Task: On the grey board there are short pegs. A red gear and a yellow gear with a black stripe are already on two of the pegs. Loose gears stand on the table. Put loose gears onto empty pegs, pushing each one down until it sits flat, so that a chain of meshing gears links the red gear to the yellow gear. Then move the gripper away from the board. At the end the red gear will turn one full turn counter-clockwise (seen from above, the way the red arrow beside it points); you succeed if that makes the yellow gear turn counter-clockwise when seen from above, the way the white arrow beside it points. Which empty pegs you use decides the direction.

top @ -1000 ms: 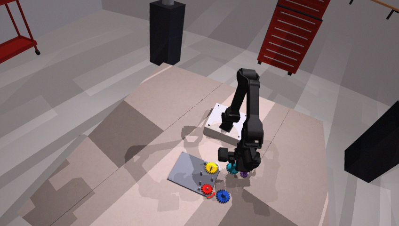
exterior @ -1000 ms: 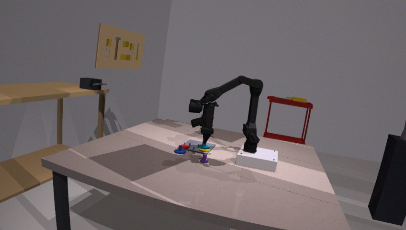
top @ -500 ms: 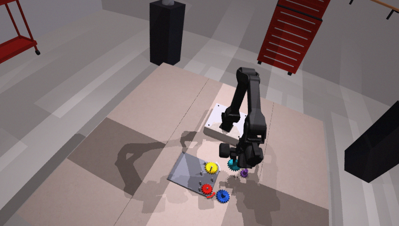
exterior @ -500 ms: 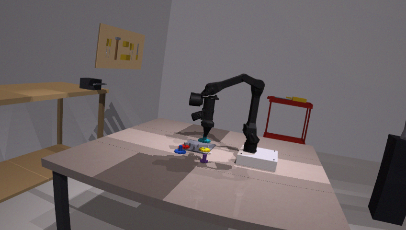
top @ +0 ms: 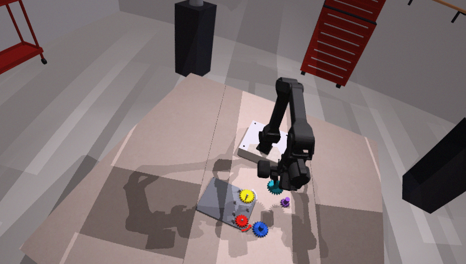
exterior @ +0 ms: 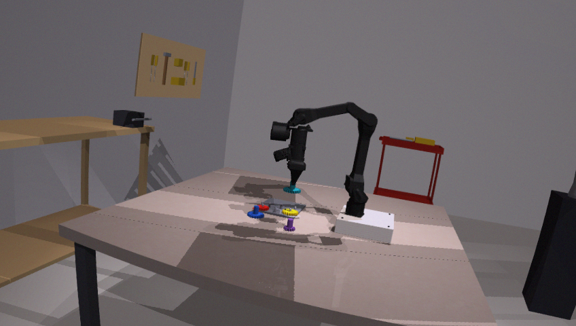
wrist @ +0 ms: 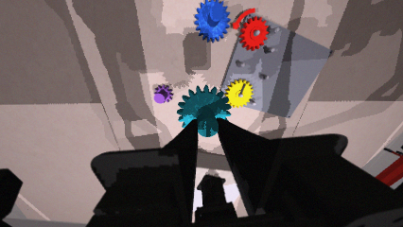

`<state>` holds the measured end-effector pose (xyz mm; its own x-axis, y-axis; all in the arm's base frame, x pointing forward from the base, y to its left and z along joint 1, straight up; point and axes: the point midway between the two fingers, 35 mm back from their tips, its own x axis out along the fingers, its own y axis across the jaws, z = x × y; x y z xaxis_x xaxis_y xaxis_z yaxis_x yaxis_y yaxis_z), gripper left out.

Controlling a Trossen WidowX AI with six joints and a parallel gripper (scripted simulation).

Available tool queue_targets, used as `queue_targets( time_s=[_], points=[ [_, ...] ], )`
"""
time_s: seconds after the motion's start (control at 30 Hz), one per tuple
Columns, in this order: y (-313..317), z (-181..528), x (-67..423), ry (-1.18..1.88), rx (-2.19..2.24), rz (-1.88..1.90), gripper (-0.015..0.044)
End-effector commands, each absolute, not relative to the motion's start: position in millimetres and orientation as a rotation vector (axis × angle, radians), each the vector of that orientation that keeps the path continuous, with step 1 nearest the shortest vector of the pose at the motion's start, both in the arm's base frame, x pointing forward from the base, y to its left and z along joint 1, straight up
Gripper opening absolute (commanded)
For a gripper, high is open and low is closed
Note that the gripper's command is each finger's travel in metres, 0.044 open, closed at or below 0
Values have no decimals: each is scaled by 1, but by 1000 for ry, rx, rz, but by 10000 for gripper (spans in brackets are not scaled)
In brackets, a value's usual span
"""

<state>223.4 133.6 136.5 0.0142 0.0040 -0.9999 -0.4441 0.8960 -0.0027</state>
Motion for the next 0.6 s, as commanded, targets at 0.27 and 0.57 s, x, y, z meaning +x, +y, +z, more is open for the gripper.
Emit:
queue_targets(
  time_s=[0.27, 0.57],
  points=[
    [129, 154, 226, 1517, -359, 361, 0],
    [121, 136, 249, 1516, -360, 360, 0]
  ],
)
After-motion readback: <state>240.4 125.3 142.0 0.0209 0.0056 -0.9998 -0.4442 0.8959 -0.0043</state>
